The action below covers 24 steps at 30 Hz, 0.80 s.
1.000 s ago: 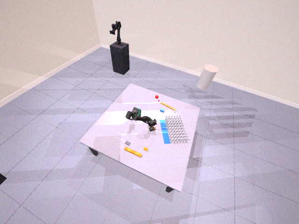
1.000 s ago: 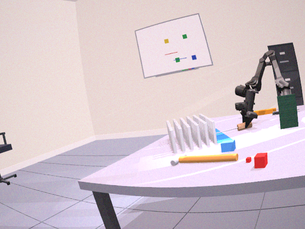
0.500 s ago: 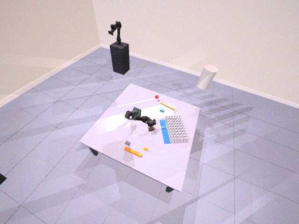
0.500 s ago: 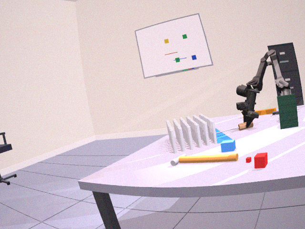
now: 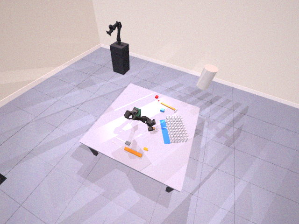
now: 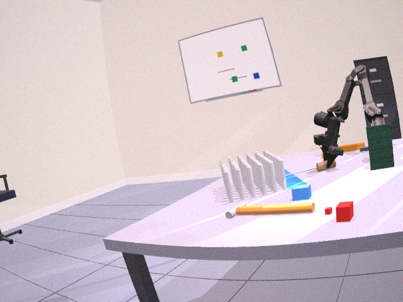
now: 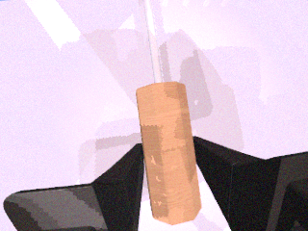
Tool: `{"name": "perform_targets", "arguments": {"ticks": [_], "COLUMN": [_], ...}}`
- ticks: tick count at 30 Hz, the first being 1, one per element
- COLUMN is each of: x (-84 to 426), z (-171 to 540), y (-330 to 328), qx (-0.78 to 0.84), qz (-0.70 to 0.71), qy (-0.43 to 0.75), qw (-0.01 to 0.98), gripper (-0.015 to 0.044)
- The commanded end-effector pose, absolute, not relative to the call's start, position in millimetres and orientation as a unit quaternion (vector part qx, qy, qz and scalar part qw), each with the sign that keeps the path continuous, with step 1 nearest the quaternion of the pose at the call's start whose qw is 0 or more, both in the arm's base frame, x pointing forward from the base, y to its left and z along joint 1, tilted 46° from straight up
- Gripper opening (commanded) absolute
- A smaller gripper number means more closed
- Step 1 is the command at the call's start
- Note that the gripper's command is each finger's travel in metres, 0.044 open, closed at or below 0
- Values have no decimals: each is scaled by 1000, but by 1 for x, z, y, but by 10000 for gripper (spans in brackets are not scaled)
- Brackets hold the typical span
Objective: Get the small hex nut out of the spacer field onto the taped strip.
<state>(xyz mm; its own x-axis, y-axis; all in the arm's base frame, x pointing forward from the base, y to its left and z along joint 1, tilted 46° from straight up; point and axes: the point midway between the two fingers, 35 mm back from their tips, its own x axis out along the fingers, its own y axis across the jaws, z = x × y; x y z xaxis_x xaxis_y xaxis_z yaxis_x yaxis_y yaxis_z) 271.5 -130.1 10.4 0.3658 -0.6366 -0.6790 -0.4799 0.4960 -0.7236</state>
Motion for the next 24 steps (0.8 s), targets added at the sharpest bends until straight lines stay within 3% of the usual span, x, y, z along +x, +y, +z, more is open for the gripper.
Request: {"name": "perform_targets", "arguments": {"ticks": [1,24], "x": [271,275], "z": [11,23], "y": [-129,-119], "qx": [-499,-497], "qz": [-55,-58], "qy": [559,558], "qw": [660,662], "gripper": [0,0]}}
